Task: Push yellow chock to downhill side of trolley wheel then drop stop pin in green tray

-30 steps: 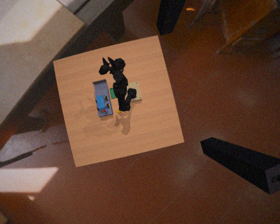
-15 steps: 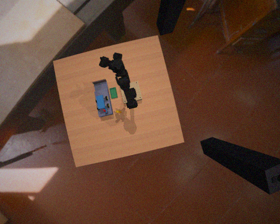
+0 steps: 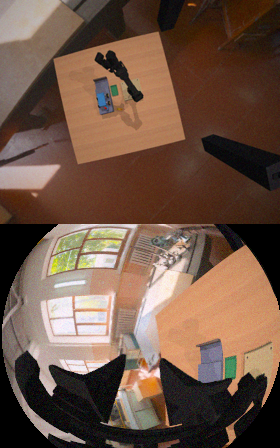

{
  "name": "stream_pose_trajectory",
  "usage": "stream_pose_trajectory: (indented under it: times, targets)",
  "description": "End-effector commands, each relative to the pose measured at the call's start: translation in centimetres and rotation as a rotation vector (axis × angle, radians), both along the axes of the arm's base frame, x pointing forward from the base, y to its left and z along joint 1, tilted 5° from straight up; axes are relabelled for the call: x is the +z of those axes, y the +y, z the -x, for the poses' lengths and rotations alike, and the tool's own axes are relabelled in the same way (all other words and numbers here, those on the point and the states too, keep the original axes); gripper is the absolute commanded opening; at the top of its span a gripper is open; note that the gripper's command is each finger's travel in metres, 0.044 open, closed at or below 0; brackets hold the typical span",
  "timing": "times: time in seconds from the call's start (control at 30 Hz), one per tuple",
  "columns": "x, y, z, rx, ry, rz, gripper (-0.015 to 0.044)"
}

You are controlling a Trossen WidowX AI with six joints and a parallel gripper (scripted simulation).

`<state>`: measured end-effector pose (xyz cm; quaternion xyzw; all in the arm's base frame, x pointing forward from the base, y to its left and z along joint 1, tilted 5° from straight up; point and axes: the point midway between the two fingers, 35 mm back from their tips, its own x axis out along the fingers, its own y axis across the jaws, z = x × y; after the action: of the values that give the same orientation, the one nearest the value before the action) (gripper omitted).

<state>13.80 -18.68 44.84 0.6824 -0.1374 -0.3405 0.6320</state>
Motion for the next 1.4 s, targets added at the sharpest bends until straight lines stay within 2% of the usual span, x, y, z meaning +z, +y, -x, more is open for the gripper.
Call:
stream_pose_trajectory:
  times: [0.0, 0.37, 0.77, 1.37]
  targets:
    - [-2.2, -0.1, -2.0, 0.044, -0.005, -0.122, 0.0190]
    - [-7.2, 2.0, -7.2, 0.155, 0.030, -0.393, 0.0190]
    - [-12.9, 6.9, -11.9, 0.236, 0.153, -0.641, 0.0190]
    - [-21.2, 16.9, -14.6, 0.272, 0.451, -0.864, 0.0190]
